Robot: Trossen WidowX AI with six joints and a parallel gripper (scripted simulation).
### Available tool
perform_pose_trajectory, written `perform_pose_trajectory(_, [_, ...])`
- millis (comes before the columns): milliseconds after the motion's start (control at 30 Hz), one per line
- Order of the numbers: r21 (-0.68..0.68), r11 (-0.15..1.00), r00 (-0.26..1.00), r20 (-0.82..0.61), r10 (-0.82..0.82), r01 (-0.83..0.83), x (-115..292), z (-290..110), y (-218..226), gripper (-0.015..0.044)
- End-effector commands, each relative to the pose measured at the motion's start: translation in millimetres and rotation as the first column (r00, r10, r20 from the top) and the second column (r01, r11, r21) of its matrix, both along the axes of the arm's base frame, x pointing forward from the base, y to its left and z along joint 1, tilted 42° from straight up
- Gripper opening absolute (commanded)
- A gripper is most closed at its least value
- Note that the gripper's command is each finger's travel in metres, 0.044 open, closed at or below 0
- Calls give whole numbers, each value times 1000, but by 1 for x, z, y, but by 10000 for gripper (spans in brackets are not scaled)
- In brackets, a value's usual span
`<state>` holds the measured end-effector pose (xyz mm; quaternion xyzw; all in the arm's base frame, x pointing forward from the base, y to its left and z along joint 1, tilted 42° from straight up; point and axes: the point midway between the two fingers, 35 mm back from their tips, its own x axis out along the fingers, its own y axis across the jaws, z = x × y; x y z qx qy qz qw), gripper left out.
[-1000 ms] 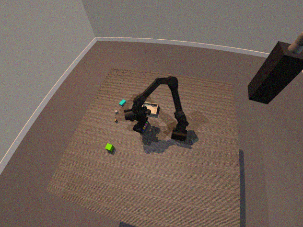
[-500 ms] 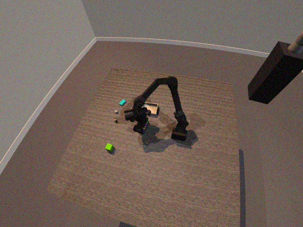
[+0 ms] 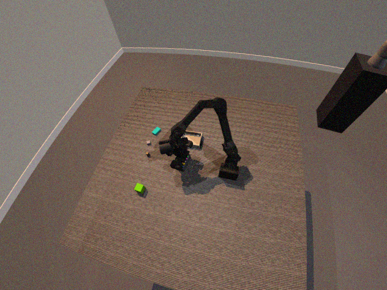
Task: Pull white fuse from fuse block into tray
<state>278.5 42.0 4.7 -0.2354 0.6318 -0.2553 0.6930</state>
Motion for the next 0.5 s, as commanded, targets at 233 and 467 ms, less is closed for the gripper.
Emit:
perform_pose_trajectory(233, [0,1000,1000,1,0,0,0,2,2,0])
perform_pose_trajectory(467, [0,1000,1000,0,0,0,0,4,4,0])
